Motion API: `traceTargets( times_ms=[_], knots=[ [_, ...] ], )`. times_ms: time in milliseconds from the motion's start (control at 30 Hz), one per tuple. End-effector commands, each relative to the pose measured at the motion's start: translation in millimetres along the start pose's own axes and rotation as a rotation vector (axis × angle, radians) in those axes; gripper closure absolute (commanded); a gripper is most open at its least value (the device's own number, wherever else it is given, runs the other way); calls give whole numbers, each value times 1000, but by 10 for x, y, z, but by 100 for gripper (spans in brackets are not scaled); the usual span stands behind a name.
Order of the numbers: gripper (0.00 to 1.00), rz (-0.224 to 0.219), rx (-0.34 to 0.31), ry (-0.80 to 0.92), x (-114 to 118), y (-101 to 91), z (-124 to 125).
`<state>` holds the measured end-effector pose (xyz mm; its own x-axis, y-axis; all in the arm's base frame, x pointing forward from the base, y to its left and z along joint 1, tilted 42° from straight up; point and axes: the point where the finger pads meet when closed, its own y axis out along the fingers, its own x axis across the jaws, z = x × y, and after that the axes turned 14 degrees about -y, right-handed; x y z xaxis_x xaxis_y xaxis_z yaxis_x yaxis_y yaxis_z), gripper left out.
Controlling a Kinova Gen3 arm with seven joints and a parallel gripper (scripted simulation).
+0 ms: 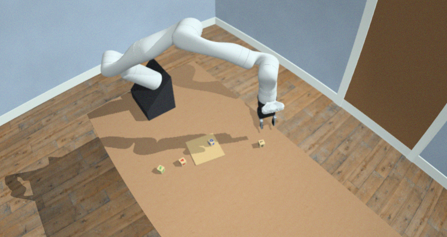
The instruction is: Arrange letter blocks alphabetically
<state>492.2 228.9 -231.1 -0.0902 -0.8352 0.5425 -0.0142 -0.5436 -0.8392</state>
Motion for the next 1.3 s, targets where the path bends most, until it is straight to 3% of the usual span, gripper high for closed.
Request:
traceTargets(
  times_ms=[0, 67, 267, 500, 1267],
  knots=[
    [0, -52, 29, -12, 84, -11, 53],
    [0, -52, 29, -12, 84, -11, 53],
    [0, -113, 66, -20, 252, -51, 177],
    [0, -151, 90, -23, 354, -84, 254],
    [0, -162, 97, -24, 383, -94, 275]
  ],
)
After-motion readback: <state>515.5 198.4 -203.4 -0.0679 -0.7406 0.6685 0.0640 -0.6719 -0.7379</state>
